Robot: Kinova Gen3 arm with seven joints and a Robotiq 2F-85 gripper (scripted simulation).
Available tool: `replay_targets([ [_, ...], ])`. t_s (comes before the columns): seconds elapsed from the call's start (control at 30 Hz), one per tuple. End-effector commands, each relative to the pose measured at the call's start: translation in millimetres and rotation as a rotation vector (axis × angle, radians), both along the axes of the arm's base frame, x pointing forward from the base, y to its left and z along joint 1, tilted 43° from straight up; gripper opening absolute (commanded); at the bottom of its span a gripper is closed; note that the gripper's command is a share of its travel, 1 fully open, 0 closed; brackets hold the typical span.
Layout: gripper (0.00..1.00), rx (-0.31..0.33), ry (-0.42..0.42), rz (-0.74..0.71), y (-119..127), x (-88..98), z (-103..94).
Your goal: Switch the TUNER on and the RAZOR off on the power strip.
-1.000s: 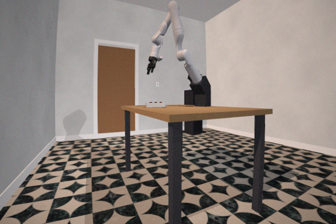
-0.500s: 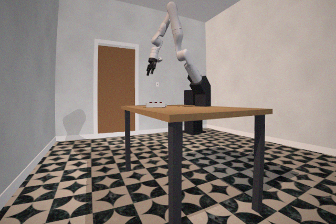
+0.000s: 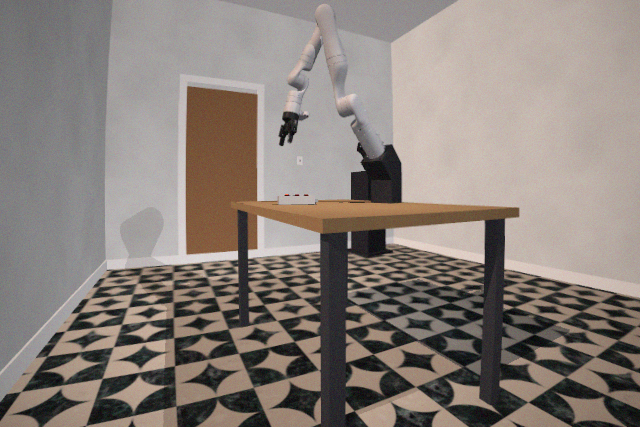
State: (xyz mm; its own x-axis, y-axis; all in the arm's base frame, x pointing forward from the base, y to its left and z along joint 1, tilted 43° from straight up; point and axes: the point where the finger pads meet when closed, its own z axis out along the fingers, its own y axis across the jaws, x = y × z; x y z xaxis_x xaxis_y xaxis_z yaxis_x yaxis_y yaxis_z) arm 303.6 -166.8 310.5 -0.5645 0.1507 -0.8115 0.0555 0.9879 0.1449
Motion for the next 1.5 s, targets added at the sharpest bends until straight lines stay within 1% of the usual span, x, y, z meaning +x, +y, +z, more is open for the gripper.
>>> replay_targets([
  [0.0,1.00,0.000,0.000,0.004,1,0.7,0.0],
  [0.1,1.00,0.000,0.000,0.004,1,0.7,0.0],
  [0.13,1.00,-0.017,0.006,0.021,1,4.4,-5.3],
  [0.47,1.00,-0.017,0.006,0.021,1,4.4,-5.3],
  [0.5,1.00,-0.035,0.012,0.038,0,8.0,-10.7],
  [0.87,1.00,-0.035,0.012,0.038,0,8.0,-10.7],
  [0.9,1.00,-0.054,0.019,0.056,0,11.6,-16.2],
  [1.27,1.00,-0.054,0.019,0.056,0,11.6,-16.2],
  [1.3,1.00,-0.073,0.025,0.074,0,15.2,-21.8],
  [1.47,1.00,-0.073,0.025,0.074,0,15.2,-21.8],
])
